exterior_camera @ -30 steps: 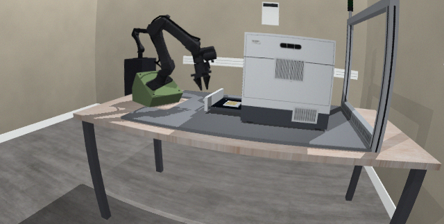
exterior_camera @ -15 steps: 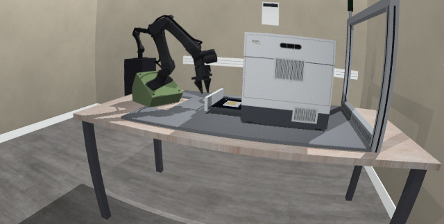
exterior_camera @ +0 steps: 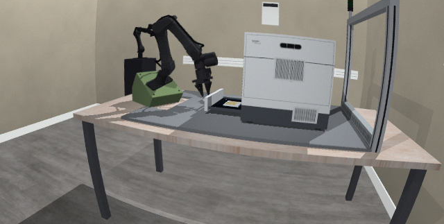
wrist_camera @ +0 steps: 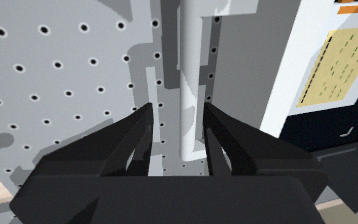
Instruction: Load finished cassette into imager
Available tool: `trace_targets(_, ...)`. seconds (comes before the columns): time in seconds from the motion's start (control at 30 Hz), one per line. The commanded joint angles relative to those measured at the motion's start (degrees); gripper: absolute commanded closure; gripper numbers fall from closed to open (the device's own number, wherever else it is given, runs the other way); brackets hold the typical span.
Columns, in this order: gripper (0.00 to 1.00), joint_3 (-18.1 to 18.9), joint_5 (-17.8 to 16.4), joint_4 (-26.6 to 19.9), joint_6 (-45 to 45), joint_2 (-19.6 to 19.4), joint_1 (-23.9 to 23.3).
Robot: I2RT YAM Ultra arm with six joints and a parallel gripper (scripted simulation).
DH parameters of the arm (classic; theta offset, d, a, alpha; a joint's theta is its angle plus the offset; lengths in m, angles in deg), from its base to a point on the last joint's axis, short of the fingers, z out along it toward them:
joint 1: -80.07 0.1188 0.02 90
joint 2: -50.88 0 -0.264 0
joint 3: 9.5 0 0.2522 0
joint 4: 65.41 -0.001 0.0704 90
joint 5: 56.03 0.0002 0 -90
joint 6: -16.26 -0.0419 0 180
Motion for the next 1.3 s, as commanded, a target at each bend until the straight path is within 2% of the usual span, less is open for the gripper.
trace_targets(0.0, 0.65, -0.5, -1.5, 2.6, 0.9, -1.4, -0.6)
trace_targets(0.17, 0.65, -1.2, -1.8, 3.8, 1.2, -2.2, -1.0)
trace_targets(0.2, 0.65, 0.2, -1.9, 4.4, 1.3, -2.6, -0.7)
trace_targets(0.3, 0.65, -1.6, -2.2, 5.5, 1.6, -3.5, -1.6)
trace_targets(0.53, 0.65, -2.0, -2.8, 8.3, 2.3, -5.6, -2.3)
trace_targets(0.57, 0.65, -1.1, -2.8, 8.5, 2.3, -5.7, -2.0)
trace_targets(0.67, 0.65, -0.9, -2.8, 8.6, 2.2, -4.5, -2.0)
trace_targets(0.93, 0.65, -0.8, -2.4, 7.9, 1.9, -4.9, -2.0)
trace_targets(0.97, 1.0, -0.8, -2.4, 7.9, 1.9, -4.9, -2.0)
trace_targets(1.27, 1.0, -1.3, -2.9, 7.2, 1.9, -4.8, -2.0)
